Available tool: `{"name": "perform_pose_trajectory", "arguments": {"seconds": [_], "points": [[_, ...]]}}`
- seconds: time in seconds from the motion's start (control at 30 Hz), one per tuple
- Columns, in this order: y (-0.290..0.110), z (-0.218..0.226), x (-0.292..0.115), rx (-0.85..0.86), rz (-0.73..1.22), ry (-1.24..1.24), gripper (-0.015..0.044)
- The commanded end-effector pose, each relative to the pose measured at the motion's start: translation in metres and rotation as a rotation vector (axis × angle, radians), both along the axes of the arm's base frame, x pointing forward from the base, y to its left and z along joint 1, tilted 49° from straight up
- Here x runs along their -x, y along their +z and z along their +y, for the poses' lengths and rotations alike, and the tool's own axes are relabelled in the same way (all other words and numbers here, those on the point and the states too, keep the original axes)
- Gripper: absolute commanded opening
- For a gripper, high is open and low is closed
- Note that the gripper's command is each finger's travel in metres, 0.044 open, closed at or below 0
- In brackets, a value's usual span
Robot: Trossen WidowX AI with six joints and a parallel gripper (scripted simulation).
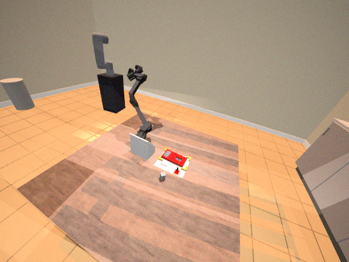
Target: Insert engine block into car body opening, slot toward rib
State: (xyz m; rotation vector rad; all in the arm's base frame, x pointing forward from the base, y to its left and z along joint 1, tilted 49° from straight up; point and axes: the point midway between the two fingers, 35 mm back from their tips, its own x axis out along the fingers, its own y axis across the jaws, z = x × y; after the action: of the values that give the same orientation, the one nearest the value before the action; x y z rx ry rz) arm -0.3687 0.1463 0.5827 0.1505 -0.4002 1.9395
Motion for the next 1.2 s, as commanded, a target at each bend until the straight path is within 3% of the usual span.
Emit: {"name": "perform_pose_trajectory", "arguments": {"seconds": [0.0, 0.43, 0.67, 1.0, 1.17], "points": [[0.000, 0.000, 0.000, 0.000, 0.000, 0.000, 0.0426], [0.065, 0.025, -0.103, -0.173, 0.082, -0.140, 0.0440], [0.105, 0.015, -0.190, -0.291, 0.063, -0.311, 0.0440], [0.127, -0.002, -0.243, -0.363, 0.202, -0.321, 0.0440], [0.139, -0.012, -0.293, -0.427, 0.236, -0.424, 0.0440]]}}
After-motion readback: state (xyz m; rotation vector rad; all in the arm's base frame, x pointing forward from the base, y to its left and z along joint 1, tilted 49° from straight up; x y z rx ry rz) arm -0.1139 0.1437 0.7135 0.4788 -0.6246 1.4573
